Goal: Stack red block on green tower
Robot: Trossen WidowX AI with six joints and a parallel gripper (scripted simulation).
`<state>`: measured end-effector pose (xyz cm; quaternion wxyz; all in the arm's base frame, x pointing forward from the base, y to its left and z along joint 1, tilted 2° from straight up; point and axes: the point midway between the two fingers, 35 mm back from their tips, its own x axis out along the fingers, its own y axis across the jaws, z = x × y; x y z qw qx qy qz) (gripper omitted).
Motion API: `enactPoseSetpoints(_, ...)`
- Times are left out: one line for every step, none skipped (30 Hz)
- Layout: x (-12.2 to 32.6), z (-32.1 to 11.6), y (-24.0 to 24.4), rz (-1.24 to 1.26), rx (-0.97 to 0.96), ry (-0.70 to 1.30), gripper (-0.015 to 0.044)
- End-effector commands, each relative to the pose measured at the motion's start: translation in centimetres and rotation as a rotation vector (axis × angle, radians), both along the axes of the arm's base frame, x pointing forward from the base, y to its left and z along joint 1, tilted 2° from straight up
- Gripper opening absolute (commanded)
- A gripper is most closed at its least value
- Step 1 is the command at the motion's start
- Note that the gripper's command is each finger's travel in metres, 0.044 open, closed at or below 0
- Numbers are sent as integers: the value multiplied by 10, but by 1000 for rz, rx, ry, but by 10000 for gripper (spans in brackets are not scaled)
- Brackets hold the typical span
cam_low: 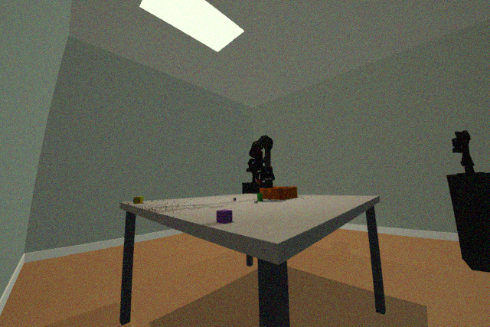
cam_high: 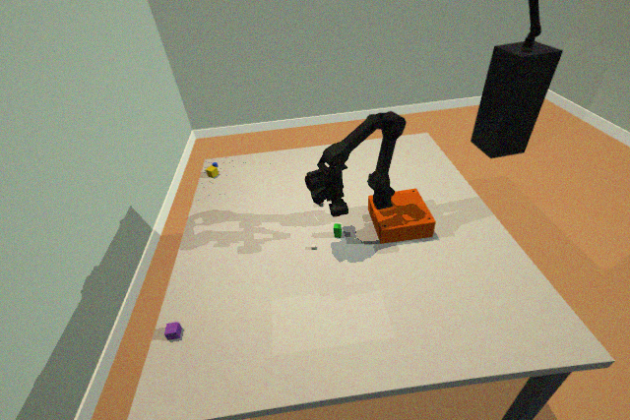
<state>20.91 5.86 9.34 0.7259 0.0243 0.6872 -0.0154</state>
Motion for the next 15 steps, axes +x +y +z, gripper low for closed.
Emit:
enactPoseSetpoints(-1, -10, 1, -6, -1, -5, 0)
enactPoseSetpoints(0, -15, 1, -6, -1, -5, 0)
enactPoseSetpoints(0, -19, 1, -6, -1, -5, 0)
enactPoseSetpoints(0, -24, 1, -6, -1, -5, 0)
enactPoseSetpoints(0, -29, 1, -6, -1, -5, 0)
enactPoseSetpoints(0, -32, 1, -6, -1, -5, 0)
enactPoseSetpoints(0, -35, 1, -6, -1, -5, 0)
enactPoseSetpoints(0, -35, 0, -6, -1, -5, 0)
enactPoseSetpoints(0, -35, 0, -6, -1, -5, 0)
enactPoseSetpoints(0, -36, 0, -6, -1, -5, 0)
enactPoseSetpoints(0, -38, 0, -6, -1, -5, 0)
enactPoseSetpoints(0, -40, 0, -6, -1, -5, 0)
enactPoseSetpoints(1, -43, 0, -6, -1, -5, 0)
enactPoseSetpoints(1, -47, 0, -6, -1, -5, 0)
enactPoseSetpoints(1, -50, 0, -6, -1, -5, 0)
